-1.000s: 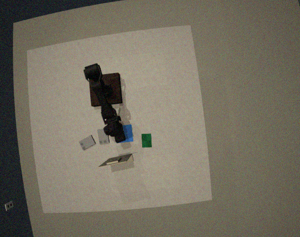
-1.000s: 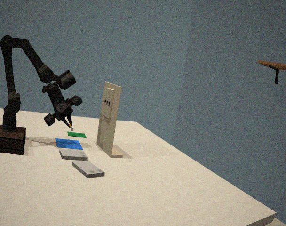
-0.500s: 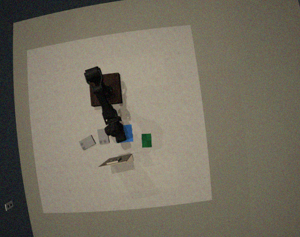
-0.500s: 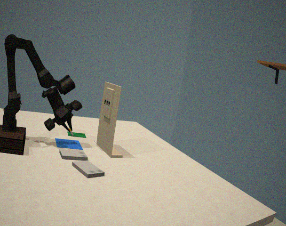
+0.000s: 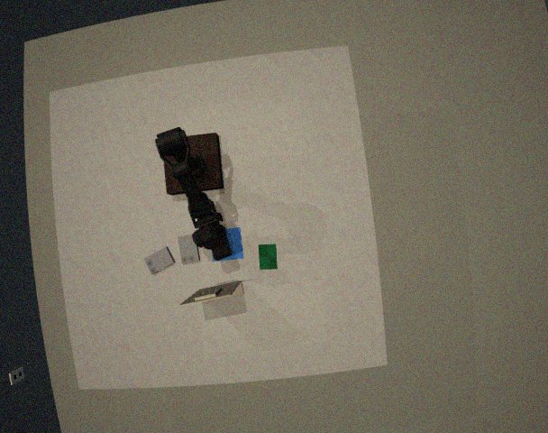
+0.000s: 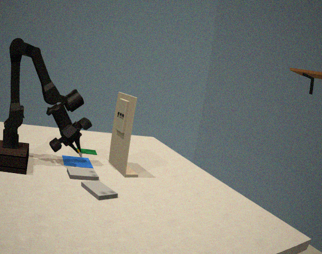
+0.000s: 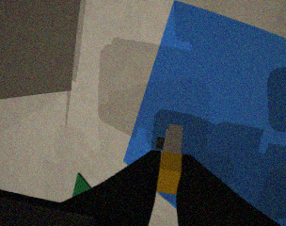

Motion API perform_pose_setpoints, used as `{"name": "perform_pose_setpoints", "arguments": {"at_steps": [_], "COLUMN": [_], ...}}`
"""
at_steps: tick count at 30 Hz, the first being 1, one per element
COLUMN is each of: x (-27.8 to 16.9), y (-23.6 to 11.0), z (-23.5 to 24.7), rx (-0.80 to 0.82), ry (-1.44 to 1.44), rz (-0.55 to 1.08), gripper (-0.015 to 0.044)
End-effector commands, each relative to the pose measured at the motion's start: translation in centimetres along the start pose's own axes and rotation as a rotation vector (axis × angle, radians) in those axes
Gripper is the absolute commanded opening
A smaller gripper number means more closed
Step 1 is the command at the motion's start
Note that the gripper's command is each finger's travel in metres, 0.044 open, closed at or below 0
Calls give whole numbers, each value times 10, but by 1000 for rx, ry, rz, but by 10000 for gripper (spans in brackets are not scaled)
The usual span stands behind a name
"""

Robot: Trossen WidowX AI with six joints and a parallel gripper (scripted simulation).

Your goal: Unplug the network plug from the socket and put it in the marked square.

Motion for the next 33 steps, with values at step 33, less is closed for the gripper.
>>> {"name": "perform_pose_setpoints", "arguments": {"at_steps": [33], "x": [2], "y": [15], "z": [-14], "rx": [-2], "ry": [0], "rz": [0], "gripper": [131]}}
Point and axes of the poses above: the point midway between the two fingers, 35 mm back from their tips, its own y axis out along the fingers, its own z axis across the jaws, x = y × z, the point moved 7 cm from there along -y, back along the fingers, and after that the axes turned 11 degrees about y, right-handed, at the moved point
